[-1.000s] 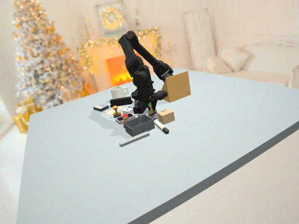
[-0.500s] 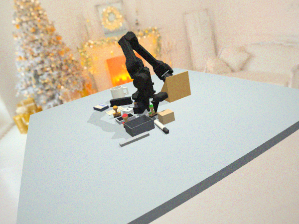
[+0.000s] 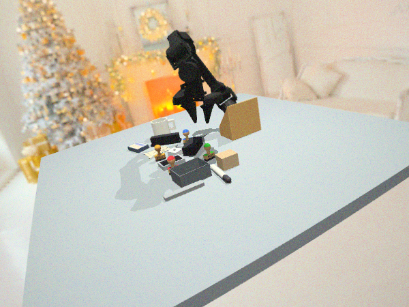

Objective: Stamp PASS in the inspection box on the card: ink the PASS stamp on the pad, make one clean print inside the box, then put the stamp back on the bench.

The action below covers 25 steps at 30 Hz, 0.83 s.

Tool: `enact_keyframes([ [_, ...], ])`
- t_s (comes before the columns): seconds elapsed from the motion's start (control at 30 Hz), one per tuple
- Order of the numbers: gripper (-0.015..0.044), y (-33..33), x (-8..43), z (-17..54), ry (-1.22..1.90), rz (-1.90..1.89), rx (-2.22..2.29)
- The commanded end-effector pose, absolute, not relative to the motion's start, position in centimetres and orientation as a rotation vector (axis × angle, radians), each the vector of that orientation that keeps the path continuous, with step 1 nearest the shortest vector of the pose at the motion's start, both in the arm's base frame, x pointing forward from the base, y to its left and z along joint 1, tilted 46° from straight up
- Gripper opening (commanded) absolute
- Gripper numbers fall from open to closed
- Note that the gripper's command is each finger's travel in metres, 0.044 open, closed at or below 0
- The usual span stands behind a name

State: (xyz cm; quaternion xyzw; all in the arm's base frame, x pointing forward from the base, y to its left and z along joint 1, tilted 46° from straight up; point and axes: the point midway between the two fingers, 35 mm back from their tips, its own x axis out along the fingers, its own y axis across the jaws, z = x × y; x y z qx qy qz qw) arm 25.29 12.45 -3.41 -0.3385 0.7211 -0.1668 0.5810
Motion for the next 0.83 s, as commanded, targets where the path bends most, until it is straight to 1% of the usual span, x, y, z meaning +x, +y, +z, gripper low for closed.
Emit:
enact_keyframes([
  [0.0,0.0251,12.32,25.04,-3.15,1.709,-0.407,-0.788],
  [0.8,0.0251,12.23,25.07,-3.18,1.707,-0.407,-0.795],
])
